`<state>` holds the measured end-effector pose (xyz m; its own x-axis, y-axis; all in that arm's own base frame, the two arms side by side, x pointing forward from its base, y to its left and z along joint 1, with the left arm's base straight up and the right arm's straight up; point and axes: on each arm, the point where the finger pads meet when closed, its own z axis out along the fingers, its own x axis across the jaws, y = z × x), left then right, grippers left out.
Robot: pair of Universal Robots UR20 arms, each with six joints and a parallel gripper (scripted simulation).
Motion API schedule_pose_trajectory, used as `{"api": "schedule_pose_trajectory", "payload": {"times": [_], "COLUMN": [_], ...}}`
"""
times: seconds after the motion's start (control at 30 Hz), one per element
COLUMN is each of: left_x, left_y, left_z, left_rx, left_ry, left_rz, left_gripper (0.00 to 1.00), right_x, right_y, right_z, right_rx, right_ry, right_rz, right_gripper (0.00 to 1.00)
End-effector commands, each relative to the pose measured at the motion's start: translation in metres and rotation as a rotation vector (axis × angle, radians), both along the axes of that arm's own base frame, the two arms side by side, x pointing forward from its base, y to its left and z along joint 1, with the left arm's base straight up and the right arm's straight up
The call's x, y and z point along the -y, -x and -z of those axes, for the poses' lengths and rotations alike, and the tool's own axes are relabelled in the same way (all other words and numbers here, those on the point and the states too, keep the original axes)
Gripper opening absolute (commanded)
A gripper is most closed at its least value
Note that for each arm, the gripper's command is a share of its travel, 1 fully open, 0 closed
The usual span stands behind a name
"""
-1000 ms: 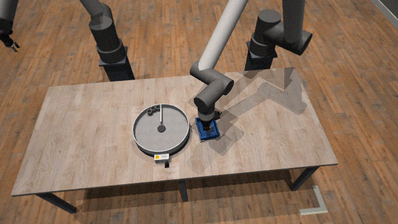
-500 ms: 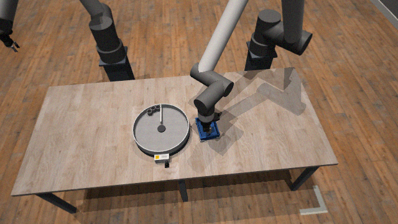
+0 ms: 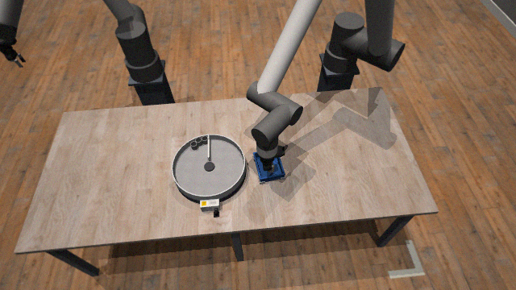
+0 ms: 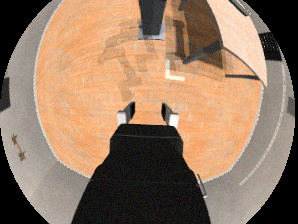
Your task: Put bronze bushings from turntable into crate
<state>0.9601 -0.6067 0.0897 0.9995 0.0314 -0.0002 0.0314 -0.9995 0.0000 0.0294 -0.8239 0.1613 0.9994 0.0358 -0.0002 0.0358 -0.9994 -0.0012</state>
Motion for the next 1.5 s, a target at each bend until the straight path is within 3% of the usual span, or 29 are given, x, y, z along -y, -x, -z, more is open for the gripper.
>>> {"api": "schedule_pose_trajectory", "payload": {"times": [0.0, 0.73, 1.47], "left_x": [0.0, 0.0, 0.0], "left_y": [0.0, 0.0, 0.0], "left_z": [-0.001, 0.005, 0.037], "left_rx": [0.001, 0.001, 0.001], "left_ry": [0.001, 0.001, 0.001], "left_rz": [0.0, 0.0, 0.0], "left_gripper": [0.0, 0.0, 0.0], "right_x": [0.0, 0.0, 0.0], "right_y": [0.0, 0.0, 0.0], "right_z": [-0.001, -0.001, -0.001], "right_rx": [0.0, 0.0, 0.0], "right_ry": [0.001, 0.001, 0.001], "right_rz": [0.0, 0.0, 0.0], "right_gripper": [1.0, 1.0, 1.0]}}
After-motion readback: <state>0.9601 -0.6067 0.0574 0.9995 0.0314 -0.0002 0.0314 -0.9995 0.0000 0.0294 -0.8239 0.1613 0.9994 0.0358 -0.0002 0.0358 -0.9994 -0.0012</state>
